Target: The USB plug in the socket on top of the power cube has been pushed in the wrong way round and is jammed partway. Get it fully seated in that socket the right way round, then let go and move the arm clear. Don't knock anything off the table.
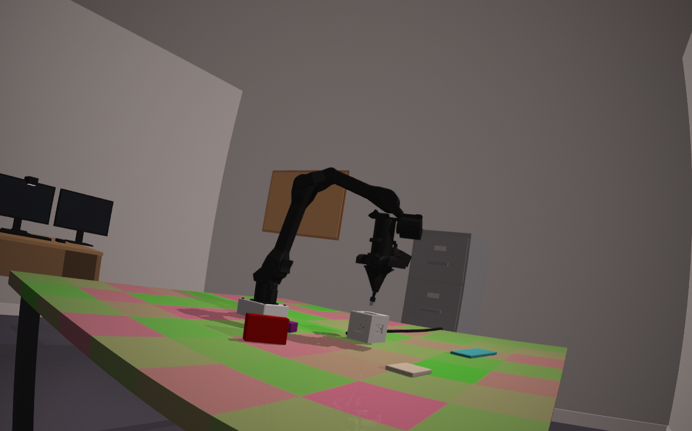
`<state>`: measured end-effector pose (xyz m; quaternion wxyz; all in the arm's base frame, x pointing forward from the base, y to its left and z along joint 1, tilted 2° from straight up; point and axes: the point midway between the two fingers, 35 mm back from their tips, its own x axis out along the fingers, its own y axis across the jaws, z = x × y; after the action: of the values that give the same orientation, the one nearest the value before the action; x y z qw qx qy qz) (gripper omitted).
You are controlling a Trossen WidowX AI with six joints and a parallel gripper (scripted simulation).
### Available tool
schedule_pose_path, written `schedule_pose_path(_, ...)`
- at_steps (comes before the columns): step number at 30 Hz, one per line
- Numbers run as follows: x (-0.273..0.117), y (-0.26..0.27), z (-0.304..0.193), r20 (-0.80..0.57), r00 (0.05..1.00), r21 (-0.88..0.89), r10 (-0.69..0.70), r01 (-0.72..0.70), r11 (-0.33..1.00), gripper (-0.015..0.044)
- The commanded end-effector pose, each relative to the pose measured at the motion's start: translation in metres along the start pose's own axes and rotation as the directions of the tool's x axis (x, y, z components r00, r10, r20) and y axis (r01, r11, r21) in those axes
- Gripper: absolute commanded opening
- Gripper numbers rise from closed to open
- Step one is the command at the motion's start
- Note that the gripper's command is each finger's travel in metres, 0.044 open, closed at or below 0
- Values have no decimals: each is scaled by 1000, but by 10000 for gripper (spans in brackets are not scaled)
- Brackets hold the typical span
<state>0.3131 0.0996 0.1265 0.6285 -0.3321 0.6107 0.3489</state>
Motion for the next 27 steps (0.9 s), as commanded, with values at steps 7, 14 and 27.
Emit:
schedule_pose_path(7,0,0,0,0,1000,273,0,0,962,0)
schedule_pose_path(14,0,0,0,0,1000,444,0,0,896,0)
schedule_pose_path(27,0,0,0,0,1000,717,0,0,697,0)
